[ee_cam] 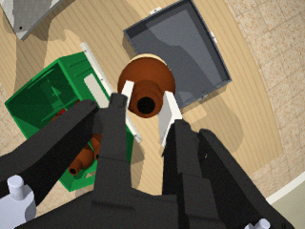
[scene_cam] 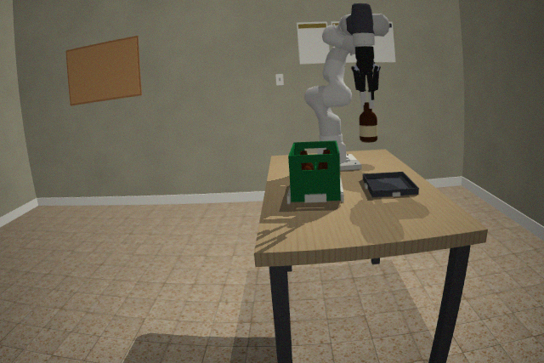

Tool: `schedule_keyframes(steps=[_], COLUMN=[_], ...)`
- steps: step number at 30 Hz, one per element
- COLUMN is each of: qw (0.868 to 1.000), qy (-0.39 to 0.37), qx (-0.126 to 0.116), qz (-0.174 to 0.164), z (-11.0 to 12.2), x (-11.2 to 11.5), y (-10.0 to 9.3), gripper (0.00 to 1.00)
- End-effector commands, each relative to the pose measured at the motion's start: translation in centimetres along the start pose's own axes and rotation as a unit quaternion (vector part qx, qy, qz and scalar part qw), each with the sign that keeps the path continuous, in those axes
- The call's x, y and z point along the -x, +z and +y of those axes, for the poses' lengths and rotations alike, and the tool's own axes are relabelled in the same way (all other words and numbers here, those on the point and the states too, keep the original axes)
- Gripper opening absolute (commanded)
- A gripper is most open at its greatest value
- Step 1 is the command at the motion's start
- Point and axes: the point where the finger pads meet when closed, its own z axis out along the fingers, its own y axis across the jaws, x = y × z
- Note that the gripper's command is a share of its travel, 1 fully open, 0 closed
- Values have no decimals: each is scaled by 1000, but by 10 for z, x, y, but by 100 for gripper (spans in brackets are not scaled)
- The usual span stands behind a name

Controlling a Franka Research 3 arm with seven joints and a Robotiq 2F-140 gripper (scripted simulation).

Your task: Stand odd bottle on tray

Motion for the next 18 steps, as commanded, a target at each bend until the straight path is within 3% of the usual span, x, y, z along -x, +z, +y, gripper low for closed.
schedule_keyframes(steps=[1,18], qw=[1000,1000], qy=[15,15], qx=[4,4], qz=[0,0], z=[9,31], x=[-3,-16], y=[-2,-2], gripper=[10,10])
